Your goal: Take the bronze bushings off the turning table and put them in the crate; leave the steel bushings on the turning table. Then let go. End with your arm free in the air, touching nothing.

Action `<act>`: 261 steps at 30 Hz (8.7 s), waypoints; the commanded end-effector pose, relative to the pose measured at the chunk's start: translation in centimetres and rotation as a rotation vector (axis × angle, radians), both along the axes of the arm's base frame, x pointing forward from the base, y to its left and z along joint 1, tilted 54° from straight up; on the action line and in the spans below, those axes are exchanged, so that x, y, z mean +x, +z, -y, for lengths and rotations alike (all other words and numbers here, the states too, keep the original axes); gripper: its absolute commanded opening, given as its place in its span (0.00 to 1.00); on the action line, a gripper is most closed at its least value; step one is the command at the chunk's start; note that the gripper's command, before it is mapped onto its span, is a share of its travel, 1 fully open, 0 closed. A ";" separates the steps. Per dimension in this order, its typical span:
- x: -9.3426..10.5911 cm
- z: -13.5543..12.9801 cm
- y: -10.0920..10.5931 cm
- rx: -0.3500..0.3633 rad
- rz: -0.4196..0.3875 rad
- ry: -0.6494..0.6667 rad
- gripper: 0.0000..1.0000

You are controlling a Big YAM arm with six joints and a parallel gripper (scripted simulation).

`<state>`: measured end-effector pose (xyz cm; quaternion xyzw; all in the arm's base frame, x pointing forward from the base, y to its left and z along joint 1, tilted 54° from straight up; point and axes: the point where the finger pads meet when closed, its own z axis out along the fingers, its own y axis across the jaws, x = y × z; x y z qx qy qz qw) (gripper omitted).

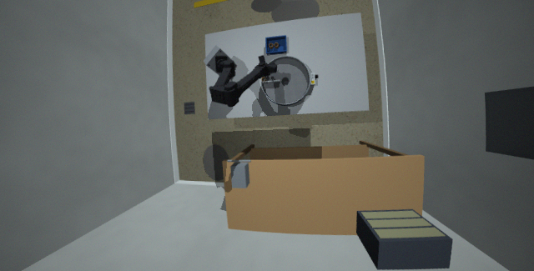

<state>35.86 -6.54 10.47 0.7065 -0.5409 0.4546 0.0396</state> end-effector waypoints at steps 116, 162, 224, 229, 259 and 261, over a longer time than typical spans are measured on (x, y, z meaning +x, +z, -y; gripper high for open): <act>1.7 1.1 -1.0 -0.005 0.009 0.013 0.19; 1.4 1.5 -1.2 -0.009 0.000 0.001 0.00; -2.7 -2.7 2.9 0.004 0.002 -0.002 0.00; -2.7 -2.7 2.9 0.004 0.002 -0.002 0.00; 2.4 -2.4 8.1 -0.003 -0.003 0.002 0.00; 3.8 -2.4 9.5 -0.003 -0.002 0.002 0.00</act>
